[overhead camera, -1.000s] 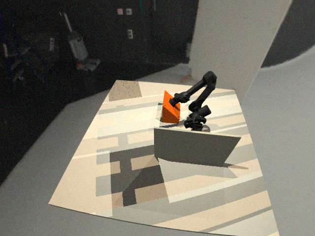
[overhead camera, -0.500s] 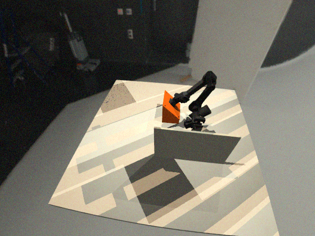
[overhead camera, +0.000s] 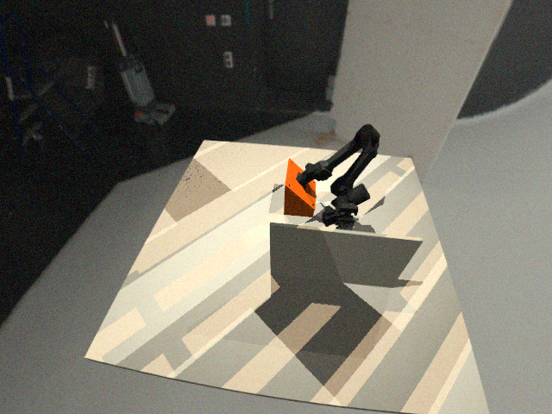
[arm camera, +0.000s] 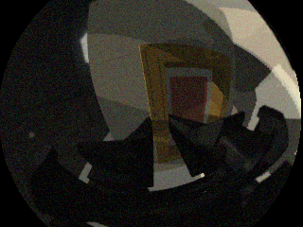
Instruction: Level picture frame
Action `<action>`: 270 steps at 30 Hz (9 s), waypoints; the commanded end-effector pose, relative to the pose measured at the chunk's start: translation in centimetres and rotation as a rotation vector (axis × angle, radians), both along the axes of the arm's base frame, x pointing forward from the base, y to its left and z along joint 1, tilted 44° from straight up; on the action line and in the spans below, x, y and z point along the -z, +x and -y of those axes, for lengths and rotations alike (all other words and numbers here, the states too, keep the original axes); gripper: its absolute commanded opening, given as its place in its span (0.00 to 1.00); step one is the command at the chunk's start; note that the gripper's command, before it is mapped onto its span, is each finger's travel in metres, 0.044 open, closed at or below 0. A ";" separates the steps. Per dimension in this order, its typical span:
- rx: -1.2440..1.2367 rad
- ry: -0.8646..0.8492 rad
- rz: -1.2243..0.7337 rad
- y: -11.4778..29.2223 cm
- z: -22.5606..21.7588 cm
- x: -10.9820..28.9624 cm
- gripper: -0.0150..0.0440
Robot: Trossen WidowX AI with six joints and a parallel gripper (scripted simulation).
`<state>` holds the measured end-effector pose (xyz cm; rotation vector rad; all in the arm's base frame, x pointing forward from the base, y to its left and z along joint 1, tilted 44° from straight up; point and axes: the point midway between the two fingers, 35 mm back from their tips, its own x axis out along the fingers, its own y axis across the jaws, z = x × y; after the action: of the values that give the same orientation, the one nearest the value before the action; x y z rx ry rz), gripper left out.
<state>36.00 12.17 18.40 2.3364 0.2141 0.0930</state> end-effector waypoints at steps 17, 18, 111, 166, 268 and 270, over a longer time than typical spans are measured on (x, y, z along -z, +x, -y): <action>0.001 -0.051 0.009 -1.5 0.0 -0.3 0.69; 0.001 -0.089 0.015 -2.5 0.0 -0.4 0.69; 0.004 -0.408 0.067 -18.1 5.0 -2.7 0.69; 0.004 -0.293 0.049 -11.6 1.8 0.5 0.69; 0.005 -0.293 0.054 -0.5 -0.5 0.1 0.34; 0.005 -0.293 0.054 -0.5 -0.5 0.1 0.32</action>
<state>35.50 12.70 18.25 2.0389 0.1814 0.1123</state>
